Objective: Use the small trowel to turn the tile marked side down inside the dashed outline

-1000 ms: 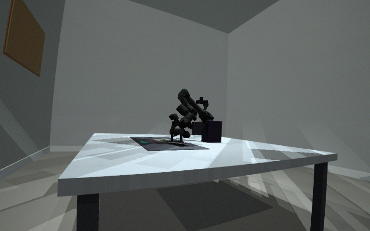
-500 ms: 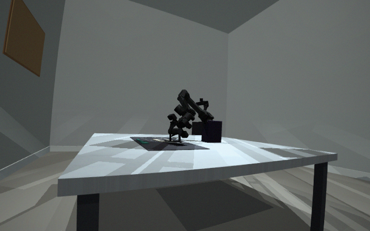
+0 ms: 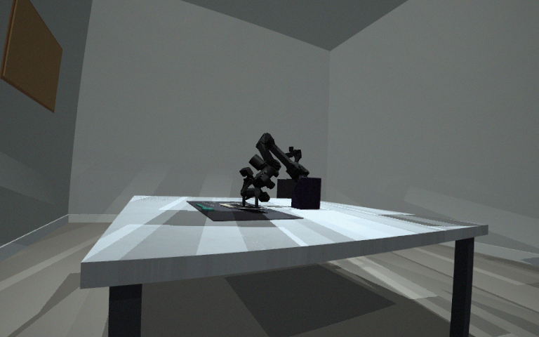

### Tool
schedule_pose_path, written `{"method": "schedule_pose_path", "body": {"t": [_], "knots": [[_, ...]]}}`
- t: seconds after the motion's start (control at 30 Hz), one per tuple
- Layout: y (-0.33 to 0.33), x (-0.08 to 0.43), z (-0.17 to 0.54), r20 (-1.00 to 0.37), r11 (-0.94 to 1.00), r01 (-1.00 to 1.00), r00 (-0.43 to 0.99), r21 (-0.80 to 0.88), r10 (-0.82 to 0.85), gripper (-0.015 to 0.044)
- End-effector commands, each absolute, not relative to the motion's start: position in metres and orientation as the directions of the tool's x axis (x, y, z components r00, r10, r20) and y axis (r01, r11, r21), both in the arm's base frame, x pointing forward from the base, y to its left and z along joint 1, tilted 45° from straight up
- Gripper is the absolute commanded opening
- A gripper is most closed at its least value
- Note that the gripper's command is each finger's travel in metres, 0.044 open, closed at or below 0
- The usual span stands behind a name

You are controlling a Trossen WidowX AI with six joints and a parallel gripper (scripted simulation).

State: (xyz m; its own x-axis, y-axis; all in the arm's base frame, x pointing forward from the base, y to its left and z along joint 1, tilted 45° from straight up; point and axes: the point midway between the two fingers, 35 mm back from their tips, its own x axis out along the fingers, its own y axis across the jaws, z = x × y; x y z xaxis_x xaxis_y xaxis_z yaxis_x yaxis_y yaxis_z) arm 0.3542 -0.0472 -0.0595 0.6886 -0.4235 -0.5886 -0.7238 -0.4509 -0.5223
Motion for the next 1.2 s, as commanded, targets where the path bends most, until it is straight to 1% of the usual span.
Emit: {"method": "schedule_pose_path", "body": {"t": [0.0, 0.53, 0.7, 1.17], "knots": [[-0.056, 0.356, -0.05, -0.57, -0.446, -0.722, 0.691, -0.528, -0.444, 0.0], [-0.056, 0.356, -0.05, -0.569, -0.447, -0.722, 0.691, -0.527, -0.445, 0.0], [-0.049, 0.357, -0.048, -0.543, -0.483, -0.721, 0.692, -0.497, -0.475, 0.0], [-0.035, 0.361, -0.016, -0.525, -0.505, -0.72, 0.693, -0.476, -0.493, 0.0]]}}
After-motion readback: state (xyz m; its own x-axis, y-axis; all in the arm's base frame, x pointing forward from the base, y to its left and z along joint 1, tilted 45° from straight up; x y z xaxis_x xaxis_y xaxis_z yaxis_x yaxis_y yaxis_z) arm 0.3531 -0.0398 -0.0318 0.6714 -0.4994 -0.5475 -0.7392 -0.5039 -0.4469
